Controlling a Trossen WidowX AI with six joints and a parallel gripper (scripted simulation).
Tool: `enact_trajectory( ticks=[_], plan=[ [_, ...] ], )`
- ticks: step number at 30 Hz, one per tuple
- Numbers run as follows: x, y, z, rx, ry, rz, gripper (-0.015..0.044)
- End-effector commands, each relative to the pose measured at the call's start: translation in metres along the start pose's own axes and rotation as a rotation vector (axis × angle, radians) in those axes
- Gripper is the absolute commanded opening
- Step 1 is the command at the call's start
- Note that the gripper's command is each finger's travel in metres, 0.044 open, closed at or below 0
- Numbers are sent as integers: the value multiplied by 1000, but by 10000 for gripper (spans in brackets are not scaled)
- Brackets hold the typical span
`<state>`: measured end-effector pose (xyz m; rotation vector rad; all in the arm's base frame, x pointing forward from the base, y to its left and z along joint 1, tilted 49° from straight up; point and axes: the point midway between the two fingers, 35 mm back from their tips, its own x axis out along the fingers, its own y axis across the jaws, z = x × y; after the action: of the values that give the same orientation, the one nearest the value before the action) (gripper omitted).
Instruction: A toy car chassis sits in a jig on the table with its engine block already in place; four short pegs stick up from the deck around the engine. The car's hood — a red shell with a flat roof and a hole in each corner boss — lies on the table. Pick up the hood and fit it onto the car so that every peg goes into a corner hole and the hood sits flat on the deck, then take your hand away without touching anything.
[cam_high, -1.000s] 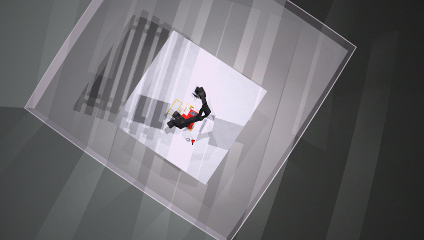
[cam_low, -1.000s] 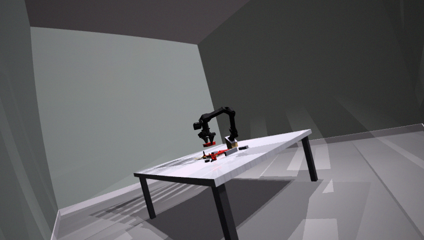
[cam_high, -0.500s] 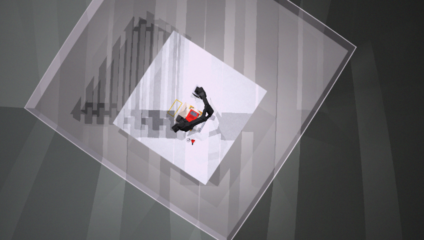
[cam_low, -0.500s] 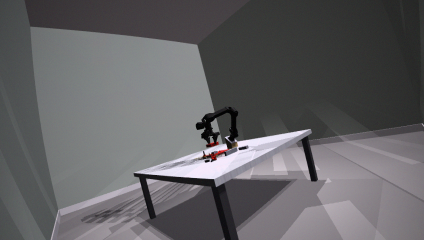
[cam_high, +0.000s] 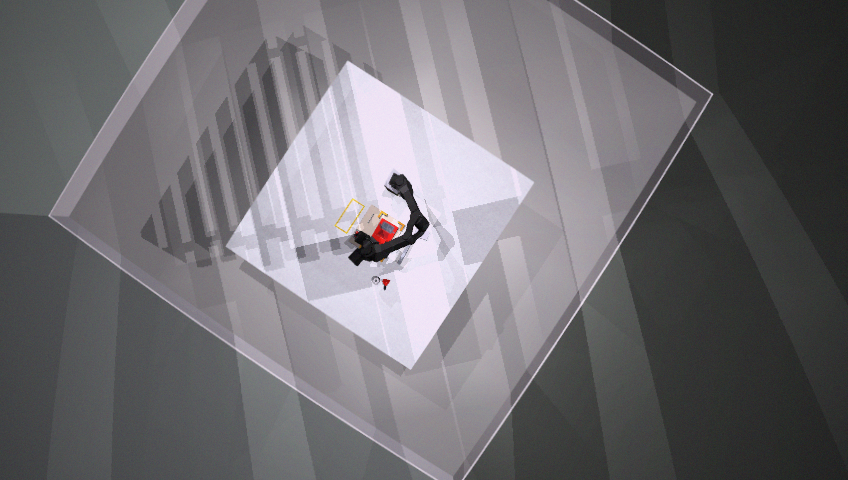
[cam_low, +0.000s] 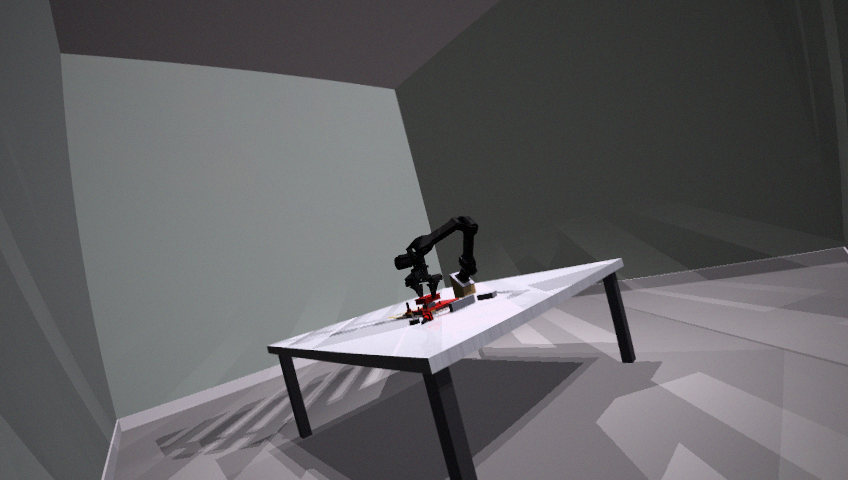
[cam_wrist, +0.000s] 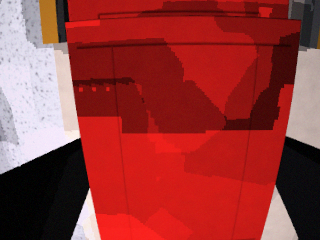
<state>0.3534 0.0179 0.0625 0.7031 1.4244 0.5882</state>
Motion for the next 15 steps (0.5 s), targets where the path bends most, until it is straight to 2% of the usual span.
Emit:
enact_trajectory(
  ticks=[1, 15],
  plan=[
    [1, -1, 1, 8, -5, 4, 0],
    [5, -1, 1, 8, -5, 4, 0]
  ],
)
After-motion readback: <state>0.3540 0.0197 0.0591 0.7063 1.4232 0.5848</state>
